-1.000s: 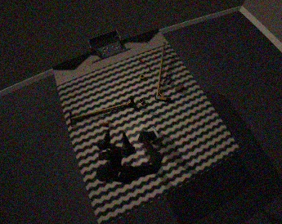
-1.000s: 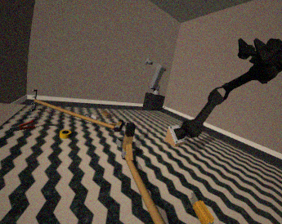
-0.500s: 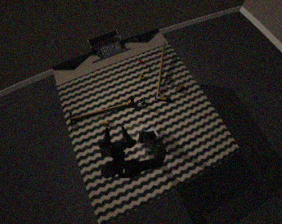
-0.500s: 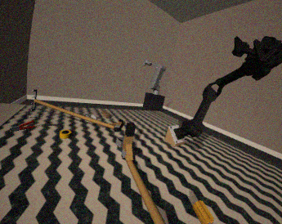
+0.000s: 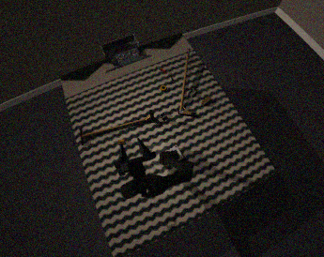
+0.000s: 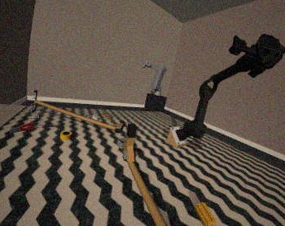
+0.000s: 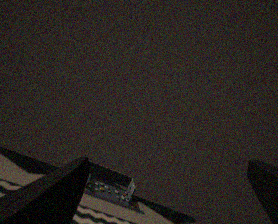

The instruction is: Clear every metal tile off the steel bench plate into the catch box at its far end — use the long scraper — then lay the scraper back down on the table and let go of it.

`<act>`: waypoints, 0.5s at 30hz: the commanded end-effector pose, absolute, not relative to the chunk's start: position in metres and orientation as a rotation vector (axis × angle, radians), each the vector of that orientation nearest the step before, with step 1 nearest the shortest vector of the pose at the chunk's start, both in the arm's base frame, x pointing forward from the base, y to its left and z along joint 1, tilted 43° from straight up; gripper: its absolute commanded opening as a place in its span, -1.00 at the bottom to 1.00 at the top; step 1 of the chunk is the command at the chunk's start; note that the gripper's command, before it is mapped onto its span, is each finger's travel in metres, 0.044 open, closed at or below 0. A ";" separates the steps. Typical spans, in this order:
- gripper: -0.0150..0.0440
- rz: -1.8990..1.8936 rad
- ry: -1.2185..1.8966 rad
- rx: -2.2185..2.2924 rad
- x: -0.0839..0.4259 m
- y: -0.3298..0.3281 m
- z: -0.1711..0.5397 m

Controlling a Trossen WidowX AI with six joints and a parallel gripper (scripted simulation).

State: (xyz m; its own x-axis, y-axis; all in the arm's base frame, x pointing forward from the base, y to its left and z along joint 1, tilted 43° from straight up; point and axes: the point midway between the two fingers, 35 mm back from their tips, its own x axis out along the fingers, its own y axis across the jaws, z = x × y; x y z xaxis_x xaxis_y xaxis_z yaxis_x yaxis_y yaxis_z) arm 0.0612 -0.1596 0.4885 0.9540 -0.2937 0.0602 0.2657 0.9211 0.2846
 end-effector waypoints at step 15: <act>1.00 -0.042 -0.087 0.318 0.091 -0.153 0.476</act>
State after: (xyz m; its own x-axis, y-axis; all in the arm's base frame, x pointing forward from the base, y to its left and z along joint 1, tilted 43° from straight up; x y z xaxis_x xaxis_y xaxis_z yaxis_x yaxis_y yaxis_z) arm 0.0850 -0.1551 0.4799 0.9916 -0.1059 0.0737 0.0780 0.9469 0.3120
